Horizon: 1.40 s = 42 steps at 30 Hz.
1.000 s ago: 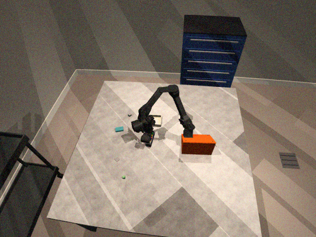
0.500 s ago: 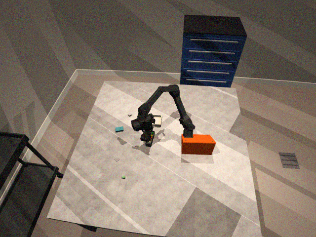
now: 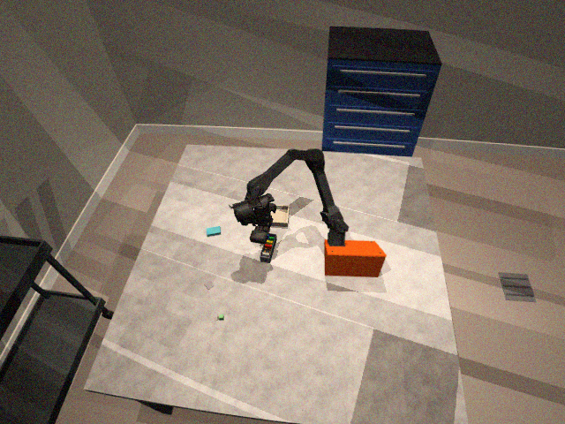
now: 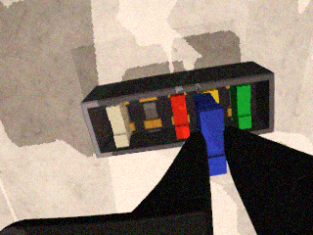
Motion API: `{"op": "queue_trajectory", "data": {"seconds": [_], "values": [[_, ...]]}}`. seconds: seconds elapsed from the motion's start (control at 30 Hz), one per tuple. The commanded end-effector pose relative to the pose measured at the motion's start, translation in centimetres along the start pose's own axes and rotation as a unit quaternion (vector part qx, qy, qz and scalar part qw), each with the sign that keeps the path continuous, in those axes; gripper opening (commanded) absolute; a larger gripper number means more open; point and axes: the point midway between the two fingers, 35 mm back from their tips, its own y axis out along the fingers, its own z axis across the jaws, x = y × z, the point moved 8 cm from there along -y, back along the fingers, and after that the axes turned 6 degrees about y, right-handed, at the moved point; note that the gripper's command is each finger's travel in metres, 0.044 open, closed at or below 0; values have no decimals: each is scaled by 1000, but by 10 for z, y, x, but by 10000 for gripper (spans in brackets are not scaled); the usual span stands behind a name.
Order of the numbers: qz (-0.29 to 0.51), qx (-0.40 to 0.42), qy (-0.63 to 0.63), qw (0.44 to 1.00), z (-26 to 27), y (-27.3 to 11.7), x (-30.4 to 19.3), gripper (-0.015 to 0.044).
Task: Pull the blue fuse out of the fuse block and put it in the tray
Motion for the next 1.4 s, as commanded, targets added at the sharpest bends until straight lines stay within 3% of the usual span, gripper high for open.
{"op": "queue_trajectory", "data": {"seconds": [0.0, 0.63, 1.37], "values": [[-2, 3, 0, 1000, -31, -2, 13, 0], [-5, -12, 2, 1000, -164, -4, 24, 0], [-5, -12, 2, 1000, -166, 21, 25, 0]]}}
